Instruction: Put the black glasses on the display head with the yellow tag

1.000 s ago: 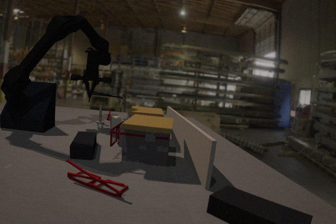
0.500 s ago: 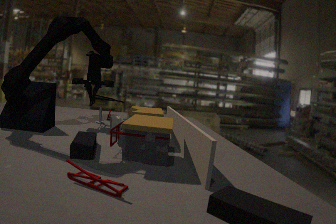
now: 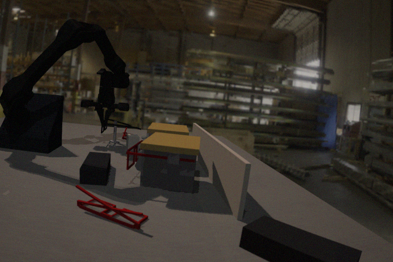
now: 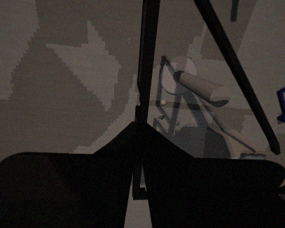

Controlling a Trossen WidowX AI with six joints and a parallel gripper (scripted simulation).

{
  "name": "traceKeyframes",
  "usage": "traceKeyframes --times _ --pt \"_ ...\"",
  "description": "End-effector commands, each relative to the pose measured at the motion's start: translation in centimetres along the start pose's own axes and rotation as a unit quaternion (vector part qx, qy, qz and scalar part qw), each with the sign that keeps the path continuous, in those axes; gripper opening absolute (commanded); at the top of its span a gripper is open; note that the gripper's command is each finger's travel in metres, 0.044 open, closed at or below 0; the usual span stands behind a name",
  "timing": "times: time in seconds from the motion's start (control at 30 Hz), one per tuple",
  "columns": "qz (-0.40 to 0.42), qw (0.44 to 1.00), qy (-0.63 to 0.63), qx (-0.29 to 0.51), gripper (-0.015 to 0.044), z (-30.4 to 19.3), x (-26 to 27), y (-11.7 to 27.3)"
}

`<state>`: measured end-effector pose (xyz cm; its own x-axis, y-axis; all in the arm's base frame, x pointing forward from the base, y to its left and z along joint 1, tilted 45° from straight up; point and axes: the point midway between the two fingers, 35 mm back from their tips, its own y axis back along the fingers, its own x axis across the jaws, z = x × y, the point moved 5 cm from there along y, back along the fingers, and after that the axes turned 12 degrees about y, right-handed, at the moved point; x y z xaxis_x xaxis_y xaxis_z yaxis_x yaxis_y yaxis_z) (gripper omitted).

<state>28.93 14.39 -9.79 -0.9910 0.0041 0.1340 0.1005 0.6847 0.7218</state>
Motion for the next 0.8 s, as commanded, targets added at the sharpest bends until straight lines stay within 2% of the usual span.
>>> traceKeyframes --times 0.0,0.77 --pt "-0.002 1.0 0.003 0.003 0.0 -0.3 0.3 -0.2" --pt "-0.001 1.0 0.003 0.003 0.0 -0.9 1.3 -0.2"
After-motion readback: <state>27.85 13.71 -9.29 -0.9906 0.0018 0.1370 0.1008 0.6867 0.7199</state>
